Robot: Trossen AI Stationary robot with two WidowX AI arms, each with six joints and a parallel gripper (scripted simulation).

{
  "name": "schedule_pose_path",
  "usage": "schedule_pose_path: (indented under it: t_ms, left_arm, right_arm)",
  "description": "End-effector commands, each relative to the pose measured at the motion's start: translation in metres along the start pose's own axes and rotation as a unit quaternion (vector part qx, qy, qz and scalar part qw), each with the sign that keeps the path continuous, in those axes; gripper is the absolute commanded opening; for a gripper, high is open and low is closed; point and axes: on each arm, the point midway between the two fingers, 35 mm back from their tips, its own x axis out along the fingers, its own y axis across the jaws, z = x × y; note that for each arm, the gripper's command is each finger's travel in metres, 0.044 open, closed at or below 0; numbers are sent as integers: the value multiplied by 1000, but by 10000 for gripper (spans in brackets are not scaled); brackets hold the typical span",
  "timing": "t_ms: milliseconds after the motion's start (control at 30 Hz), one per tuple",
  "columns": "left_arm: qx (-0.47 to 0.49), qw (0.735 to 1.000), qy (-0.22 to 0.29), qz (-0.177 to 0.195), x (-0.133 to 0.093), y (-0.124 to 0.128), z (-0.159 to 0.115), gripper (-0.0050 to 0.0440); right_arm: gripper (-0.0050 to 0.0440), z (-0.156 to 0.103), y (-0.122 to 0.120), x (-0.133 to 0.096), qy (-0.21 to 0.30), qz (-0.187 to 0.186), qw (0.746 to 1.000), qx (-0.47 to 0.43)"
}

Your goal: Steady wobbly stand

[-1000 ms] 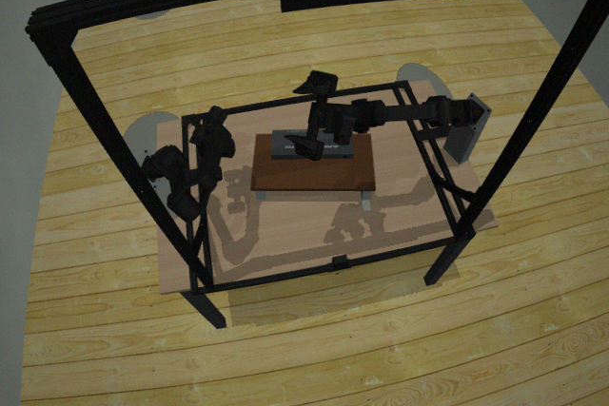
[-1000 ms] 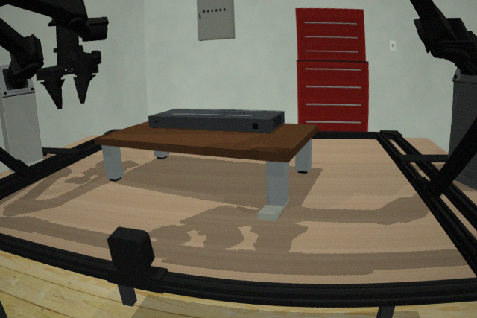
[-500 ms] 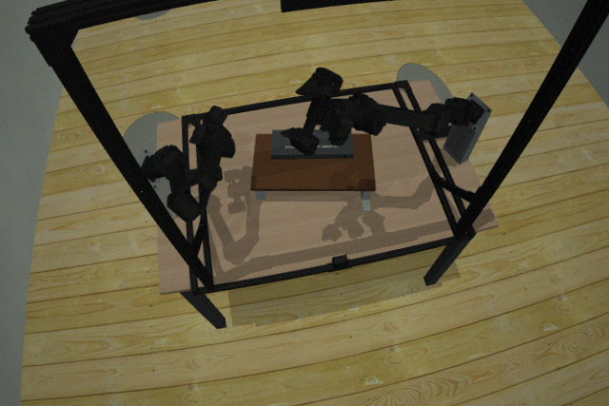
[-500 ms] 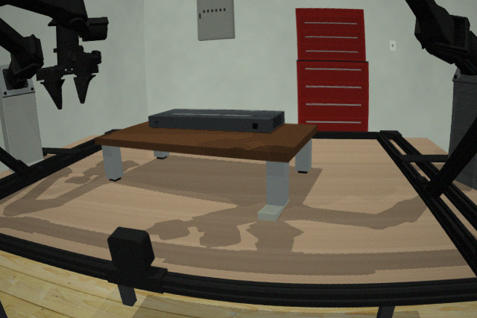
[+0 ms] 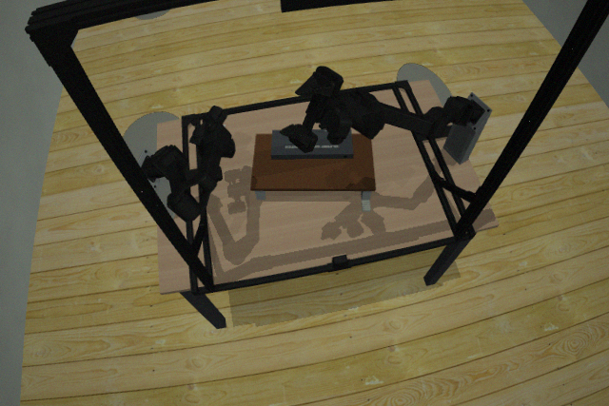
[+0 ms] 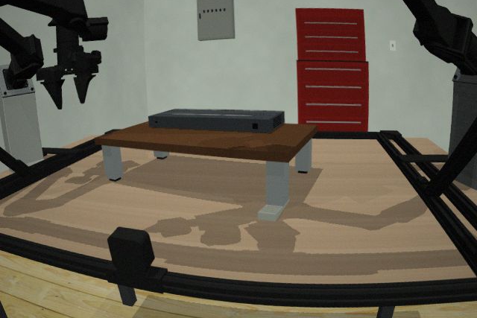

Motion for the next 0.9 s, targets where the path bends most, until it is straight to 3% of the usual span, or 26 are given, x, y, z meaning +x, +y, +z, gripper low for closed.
schedule_pose_path:
  t_ms: [0, 267, 433, 633, 833, 867]
  left_arm:
    - [0, 1000, 0, 0, 0, 0, 0, 440]
    - [0, 1000, 0, 0, 0, 0, 0, 440]
    - [0, 1000, 0, 0, 0, 0, 0, 440]
    - [0, 1000, 0, 0, 0, 0, 0, 440]
    - [0, 1000, 0, 0, 0, 0, 0, 440]
    - [0, 1000, 0, 0, 0, 0, 0, 440]
  right_arm:
    - [440, 0, 0, 0, -3, 7, 1000, -1]
    - [440, -1, 0, 0, -4, 11, 1000, -2]
    - [440, -69, 15, -27, 137, 63, 988, -42]
    - [440, -141, 31, -87, 292, 140, 944, -67]
    - [440, -141, 31, -87, 292, 140, 944, -67]
    - [440, -153, 27, -87, 296, 139, 943, -60]
